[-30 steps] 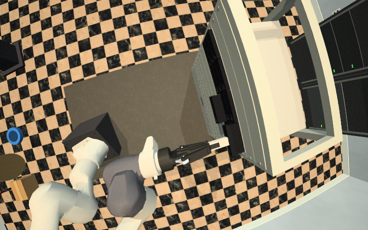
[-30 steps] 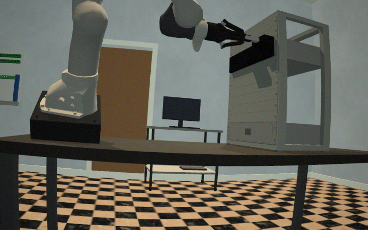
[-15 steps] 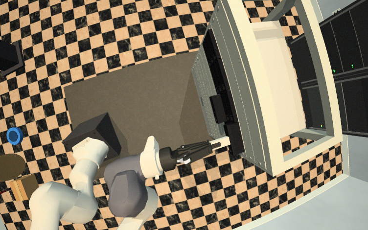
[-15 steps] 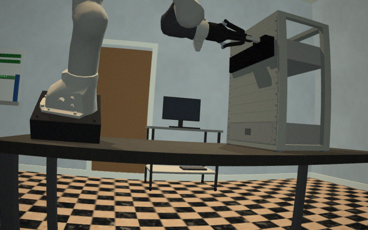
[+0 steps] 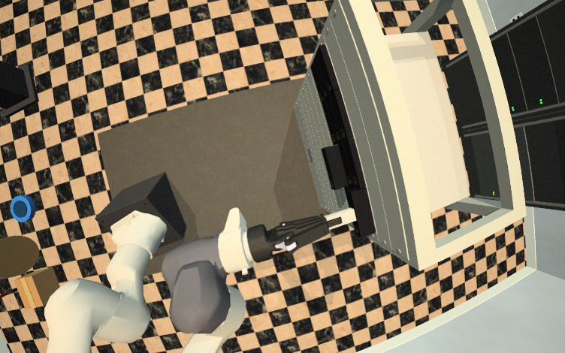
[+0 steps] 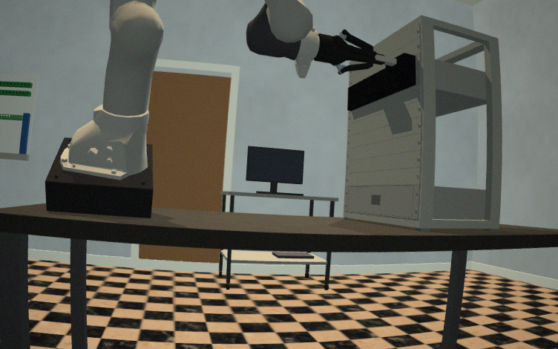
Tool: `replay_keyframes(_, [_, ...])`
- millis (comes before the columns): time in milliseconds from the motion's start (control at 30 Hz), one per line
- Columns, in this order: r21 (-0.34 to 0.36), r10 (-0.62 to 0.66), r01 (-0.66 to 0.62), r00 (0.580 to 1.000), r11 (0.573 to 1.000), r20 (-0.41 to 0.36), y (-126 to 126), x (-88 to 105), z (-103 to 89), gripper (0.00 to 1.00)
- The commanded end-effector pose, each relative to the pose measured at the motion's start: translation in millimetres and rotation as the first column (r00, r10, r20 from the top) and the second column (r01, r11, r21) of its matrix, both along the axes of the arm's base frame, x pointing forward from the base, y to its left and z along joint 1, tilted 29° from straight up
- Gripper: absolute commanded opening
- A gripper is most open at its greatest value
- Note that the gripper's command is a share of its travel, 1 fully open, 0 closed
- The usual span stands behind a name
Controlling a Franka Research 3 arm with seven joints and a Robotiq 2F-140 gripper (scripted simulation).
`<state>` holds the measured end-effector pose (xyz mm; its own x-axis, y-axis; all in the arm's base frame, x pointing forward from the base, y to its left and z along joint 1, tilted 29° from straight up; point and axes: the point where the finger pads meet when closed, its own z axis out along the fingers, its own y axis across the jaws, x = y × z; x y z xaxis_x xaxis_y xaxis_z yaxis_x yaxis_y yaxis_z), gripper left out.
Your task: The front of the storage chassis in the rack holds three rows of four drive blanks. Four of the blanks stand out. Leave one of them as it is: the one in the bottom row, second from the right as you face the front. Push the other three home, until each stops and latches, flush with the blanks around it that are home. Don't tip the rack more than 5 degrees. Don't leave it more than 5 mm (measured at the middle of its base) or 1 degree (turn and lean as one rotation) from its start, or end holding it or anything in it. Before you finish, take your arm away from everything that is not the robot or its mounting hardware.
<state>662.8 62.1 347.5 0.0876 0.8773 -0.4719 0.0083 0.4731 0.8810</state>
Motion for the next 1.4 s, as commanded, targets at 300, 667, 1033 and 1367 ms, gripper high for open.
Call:
replay_keyframes(300, [-0.005, -0.012, 0.012, 1.000, 1.000, -0.009, -5.6, 10.9, -1.5, 0.00])
replay_keyframes(667, [-0.006, -0.013, 0.013, 1.000, 1.000, -0.009, -6.1, 12.1, -1.4, 0.00])
replay_keyframes(1033, [-0.007, -0.014, 0.014, 1.000, 1.000, -0.009, -6.9, 13.8, -1.2, 0.00])
replay_keyframes(1367, [-0.010, -0.016, 0.016, 1.000, 1.000, -0.007, -8.2, 16.7, -0.9, 0.00])
